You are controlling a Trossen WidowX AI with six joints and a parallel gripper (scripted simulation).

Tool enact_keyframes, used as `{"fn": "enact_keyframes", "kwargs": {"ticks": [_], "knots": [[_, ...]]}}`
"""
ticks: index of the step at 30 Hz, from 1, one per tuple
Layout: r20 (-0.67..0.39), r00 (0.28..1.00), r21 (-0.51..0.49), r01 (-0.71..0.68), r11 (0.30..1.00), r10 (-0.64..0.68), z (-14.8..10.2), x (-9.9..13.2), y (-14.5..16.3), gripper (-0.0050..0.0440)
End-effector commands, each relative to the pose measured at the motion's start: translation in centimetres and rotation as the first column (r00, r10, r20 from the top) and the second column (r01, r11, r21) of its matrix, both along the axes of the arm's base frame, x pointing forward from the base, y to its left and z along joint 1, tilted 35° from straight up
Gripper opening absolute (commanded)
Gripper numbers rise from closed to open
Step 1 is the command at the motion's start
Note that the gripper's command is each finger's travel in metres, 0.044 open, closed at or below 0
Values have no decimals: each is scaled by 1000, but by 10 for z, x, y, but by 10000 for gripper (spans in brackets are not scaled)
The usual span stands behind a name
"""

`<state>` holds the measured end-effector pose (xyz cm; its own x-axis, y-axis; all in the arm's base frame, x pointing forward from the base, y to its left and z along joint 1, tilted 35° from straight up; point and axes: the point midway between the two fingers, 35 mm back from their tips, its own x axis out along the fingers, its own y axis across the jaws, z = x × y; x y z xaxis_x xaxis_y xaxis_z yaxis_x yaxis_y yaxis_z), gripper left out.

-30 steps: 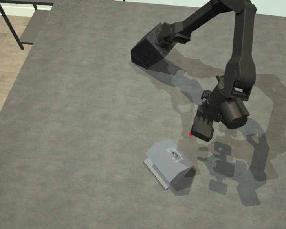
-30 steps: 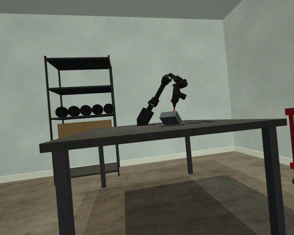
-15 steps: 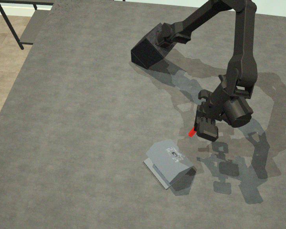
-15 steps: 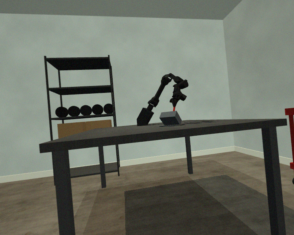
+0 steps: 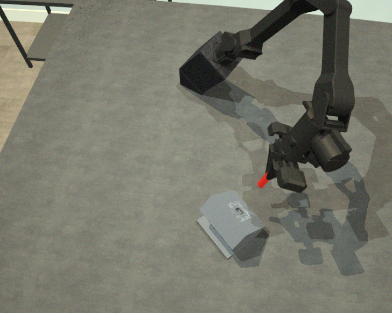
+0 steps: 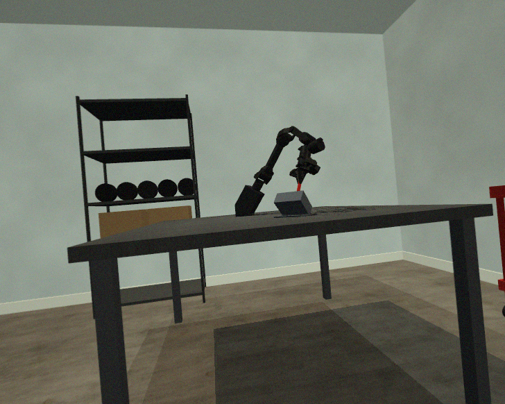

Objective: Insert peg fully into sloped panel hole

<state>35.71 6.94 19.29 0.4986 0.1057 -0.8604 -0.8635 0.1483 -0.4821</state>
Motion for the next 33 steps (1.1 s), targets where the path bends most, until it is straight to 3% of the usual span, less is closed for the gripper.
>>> {"fn": "enact_keyframes", "kwargs": {"ticks": [1, 21, 33], "knots": [[44, 999, -33, -29, 999, 30, 10, -2, 0, 0], [100, 979, -219, -151, 964, 176, 13, -3, 0, 0], [113, 968, -281, -185, 942, 224, 9, 6, -2, 0]]}}
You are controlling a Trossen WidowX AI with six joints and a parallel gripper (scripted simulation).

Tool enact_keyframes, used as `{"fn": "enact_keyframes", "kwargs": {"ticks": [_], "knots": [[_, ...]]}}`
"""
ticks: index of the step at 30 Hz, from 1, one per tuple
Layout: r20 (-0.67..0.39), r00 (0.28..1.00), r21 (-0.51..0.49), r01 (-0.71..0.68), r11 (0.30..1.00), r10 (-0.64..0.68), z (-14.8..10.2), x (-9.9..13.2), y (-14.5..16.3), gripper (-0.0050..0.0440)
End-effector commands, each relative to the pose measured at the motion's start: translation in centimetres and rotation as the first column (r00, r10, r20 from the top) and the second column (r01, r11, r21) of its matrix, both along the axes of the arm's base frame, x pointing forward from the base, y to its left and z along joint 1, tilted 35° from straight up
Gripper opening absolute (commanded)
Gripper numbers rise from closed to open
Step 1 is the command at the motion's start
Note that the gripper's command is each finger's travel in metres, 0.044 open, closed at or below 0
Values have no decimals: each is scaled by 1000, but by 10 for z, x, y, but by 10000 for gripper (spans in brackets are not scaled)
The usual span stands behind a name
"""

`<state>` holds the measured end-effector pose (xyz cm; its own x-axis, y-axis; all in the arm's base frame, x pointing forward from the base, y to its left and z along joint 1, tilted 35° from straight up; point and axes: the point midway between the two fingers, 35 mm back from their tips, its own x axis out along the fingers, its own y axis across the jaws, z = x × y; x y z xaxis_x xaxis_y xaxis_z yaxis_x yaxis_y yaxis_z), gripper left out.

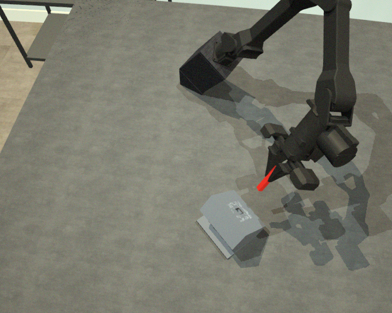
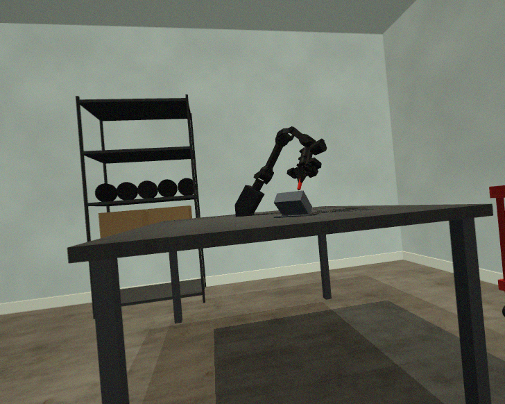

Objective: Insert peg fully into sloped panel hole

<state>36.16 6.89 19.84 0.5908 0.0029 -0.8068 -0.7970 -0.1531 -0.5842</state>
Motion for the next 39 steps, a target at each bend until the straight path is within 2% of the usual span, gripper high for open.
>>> {"fn": "enact_keyframes", "kwargs": {"ticks": [1, 24, 39], "knots": [[25, 999, -28, -18, 999, 19, 3, 2, -2, 0], [69, 989, -195, -115, 974, 131, -10, 21, -8, 0], [80, 975, -317, -171, 933, 206, -22, 30, -7, 0]]}}
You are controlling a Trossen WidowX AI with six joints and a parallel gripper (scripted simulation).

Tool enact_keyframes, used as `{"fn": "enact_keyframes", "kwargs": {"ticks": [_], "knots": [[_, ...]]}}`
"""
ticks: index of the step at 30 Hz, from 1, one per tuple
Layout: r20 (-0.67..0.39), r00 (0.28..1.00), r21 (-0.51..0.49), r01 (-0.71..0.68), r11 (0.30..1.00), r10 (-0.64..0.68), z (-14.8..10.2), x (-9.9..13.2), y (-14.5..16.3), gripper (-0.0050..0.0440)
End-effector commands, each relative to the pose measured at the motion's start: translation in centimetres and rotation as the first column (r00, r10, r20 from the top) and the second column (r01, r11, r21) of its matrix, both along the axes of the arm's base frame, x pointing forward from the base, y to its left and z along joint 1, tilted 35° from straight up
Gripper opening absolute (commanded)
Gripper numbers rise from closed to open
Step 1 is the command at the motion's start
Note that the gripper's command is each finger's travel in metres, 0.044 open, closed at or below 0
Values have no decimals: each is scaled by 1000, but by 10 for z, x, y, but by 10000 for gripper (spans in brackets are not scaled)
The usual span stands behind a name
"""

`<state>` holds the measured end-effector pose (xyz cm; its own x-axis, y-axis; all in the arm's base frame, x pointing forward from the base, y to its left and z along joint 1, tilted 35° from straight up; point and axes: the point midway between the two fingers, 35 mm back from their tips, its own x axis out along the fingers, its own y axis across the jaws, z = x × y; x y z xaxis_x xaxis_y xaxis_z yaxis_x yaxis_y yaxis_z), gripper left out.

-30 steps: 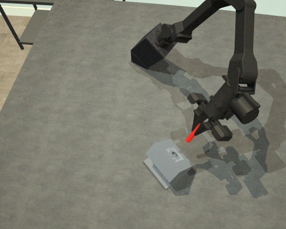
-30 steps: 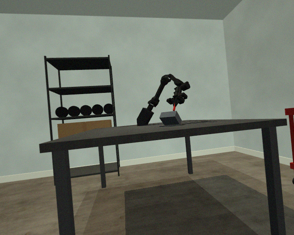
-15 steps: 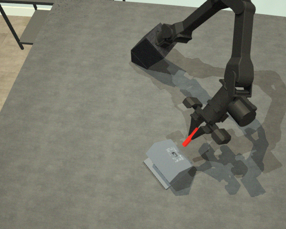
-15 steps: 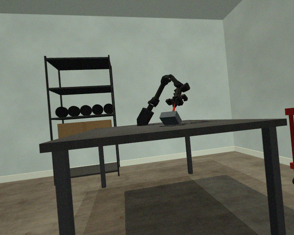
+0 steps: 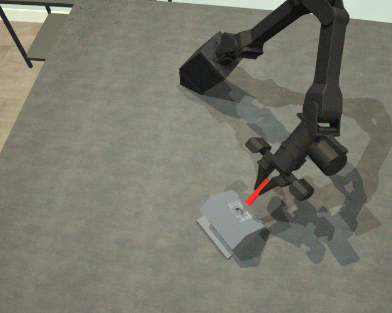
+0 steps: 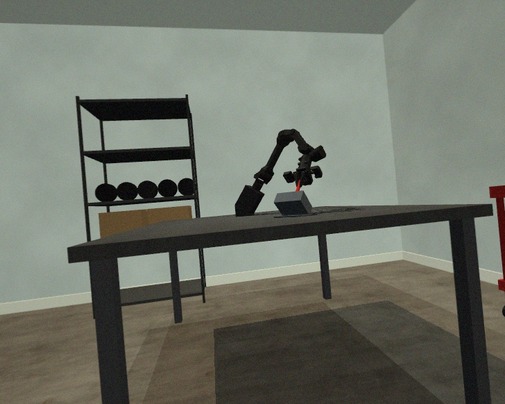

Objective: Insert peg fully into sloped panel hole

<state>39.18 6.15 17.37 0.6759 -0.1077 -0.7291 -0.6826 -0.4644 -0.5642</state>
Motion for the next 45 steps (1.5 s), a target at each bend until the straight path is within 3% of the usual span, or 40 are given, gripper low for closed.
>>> {"fn": "enact_keyframes", "kwargs": {"ticks": [1, 28, 45], "knots": [[17, 1000, -16, -9, 1000, 9, 3, 0, 0, 0], [20, 1000, -29, -15, 999, 16, -18, 18, -1, 0], [20, 1000, -29, -15, 999, 16, -13, 15, -1, 0]]}}
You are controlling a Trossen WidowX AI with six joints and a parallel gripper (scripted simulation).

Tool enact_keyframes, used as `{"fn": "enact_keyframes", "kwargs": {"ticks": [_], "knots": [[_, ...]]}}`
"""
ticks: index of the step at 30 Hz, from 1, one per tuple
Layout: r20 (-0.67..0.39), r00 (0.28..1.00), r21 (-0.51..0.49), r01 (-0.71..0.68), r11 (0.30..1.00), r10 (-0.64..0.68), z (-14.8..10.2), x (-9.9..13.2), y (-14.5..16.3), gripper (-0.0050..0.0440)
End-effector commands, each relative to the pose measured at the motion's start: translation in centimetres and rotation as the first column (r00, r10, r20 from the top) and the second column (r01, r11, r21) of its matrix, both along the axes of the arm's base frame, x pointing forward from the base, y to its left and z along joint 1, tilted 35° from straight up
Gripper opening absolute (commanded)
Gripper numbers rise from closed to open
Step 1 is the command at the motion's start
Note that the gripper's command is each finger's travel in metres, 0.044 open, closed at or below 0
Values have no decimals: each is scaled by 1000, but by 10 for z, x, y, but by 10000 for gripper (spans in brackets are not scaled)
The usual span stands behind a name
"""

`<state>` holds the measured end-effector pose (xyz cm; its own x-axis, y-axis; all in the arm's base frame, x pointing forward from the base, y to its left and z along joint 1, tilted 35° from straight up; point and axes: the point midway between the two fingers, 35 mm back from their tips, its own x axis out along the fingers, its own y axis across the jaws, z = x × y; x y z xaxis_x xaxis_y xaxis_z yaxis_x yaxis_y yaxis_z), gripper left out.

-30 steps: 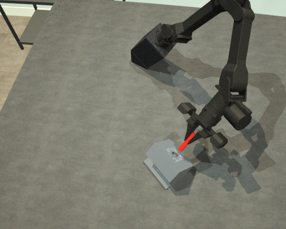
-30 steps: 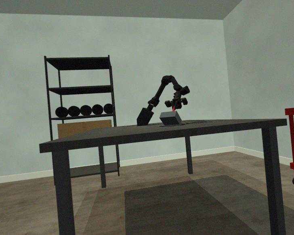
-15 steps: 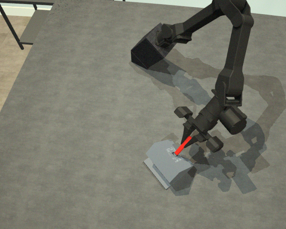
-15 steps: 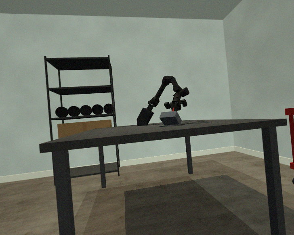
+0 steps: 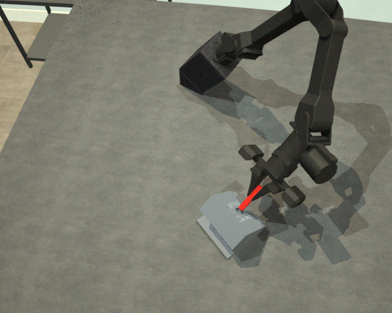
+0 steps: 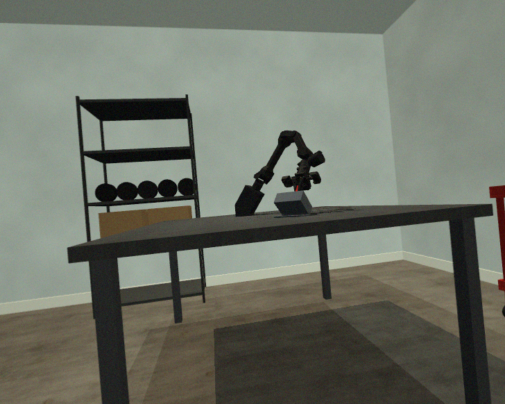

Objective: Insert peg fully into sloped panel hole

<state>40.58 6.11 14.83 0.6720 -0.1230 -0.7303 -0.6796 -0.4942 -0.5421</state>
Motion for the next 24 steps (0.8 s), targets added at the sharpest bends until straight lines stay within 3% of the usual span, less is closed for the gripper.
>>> {"fn": "enact_keyframes", "kwargs": {"ticks": [1, 24], "knots": [[28, 1000, 6, -1, 1000, 1, 13, 1, 0, 0], [28, 1000, 6, -1, 1000, 1, 12, 0, 0, 0]]}}
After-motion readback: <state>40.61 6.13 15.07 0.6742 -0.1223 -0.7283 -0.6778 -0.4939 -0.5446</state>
